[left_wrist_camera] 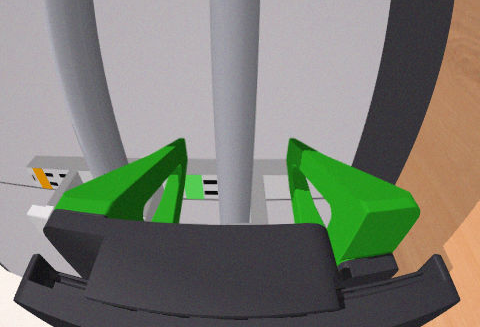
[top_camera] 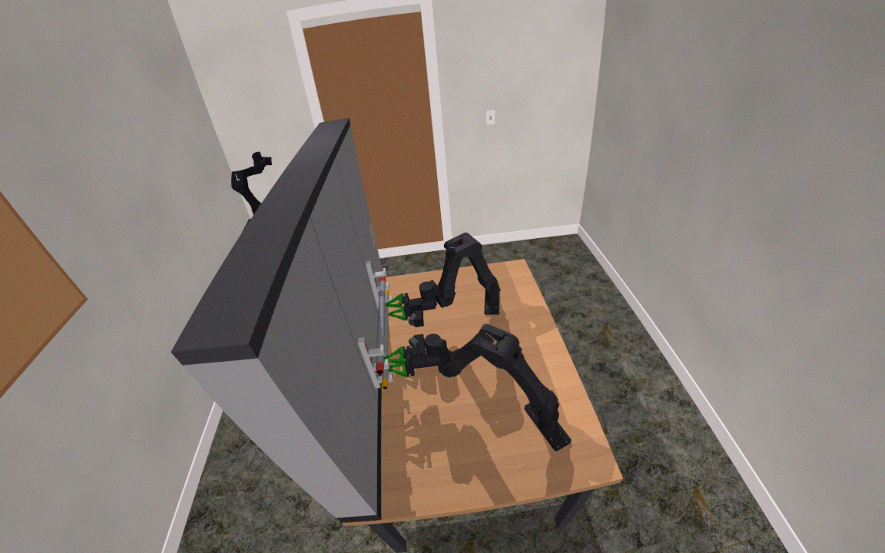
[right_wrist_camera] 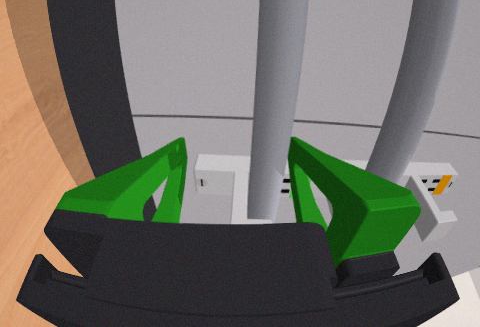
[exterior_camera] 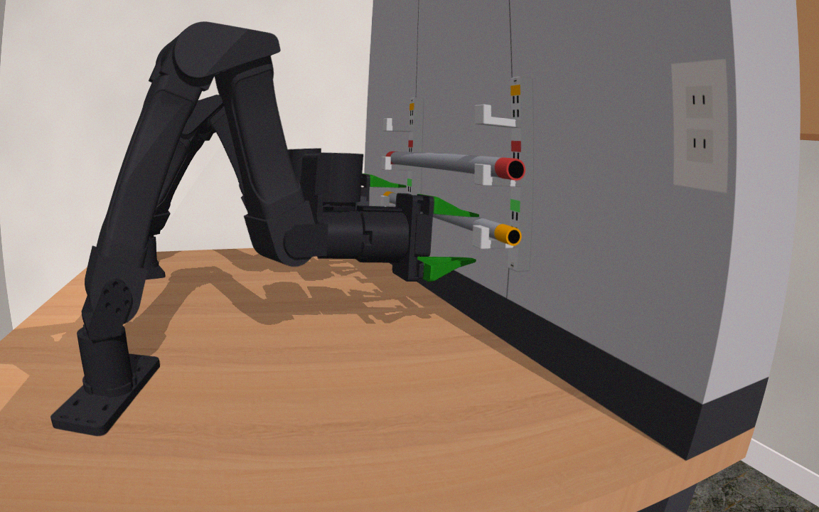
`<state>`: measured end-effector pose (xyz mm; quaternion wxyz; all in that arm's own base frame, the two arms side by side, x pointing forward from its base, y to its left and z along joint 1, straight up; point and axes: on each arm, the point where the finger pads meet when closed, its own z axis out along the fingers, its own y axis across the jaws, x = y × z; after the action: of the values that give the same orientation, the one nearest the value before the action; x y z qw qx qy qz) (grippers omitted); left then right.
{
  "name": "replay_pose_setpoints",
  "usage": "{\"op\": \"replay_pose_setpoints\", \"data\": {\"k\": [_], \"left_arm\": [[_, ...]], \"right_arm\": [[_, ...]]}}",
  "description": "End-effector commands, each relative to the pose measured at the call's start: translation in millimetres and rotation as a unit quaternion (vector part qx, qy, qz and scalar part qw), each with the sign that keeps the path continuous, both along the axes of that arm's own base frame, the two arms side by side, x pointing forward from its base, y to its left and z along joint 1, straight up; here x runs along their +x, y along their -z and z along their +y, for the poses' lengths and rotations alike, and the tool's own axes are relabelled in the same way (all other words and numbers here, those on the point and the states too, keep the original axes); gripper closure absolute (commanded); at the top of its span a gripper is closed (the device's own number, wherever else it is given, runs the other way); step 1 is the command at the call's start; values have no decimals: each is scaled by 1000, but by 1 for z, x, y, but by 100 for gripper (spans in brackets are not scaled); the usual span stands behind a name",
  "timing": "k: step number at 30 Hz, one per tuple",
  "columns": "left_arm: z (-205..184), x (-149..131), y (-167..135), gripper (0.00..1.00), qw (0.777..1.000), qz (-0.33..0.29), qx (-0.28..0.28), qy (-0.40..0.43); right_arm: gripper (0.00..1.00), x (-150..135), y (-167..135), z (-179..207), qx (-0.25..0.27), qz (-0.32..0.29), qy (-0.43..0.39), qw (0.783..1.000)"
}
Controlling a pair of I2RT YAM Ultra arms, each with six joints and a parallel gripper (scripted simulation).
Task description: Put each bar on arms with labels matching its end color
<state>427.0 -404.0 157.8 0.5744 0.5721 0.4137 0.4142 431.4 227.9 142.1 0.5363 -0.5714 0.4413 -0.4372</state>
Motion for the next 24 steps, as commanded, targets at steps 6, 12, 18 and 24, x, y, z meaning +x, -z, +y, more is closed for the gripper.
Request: {"op": "replay_pose_setpoints", "data": {"k": [6, 12, 18, 24], "left_arm": [[-3, 6, -1, 52, 1000, 1, 1, 1], [-3, 6, -1, 58, 1000, 1, 1, 1], [-3, 6, -1, 66, 1000, 1, 1, 1], [-3, 6, -1, 75, 1000, 1, 1, 1]], "right_arm": [[51, 8, -17, 3, 18, -18, 0, 1000], [57, 8, -17, 3, 18, -18, 0, 1000], [65, 8, -17, 3, 17, -17, -1, 1000], [74, 8, -17, 3, 17, -17, -1, 1000]]}}
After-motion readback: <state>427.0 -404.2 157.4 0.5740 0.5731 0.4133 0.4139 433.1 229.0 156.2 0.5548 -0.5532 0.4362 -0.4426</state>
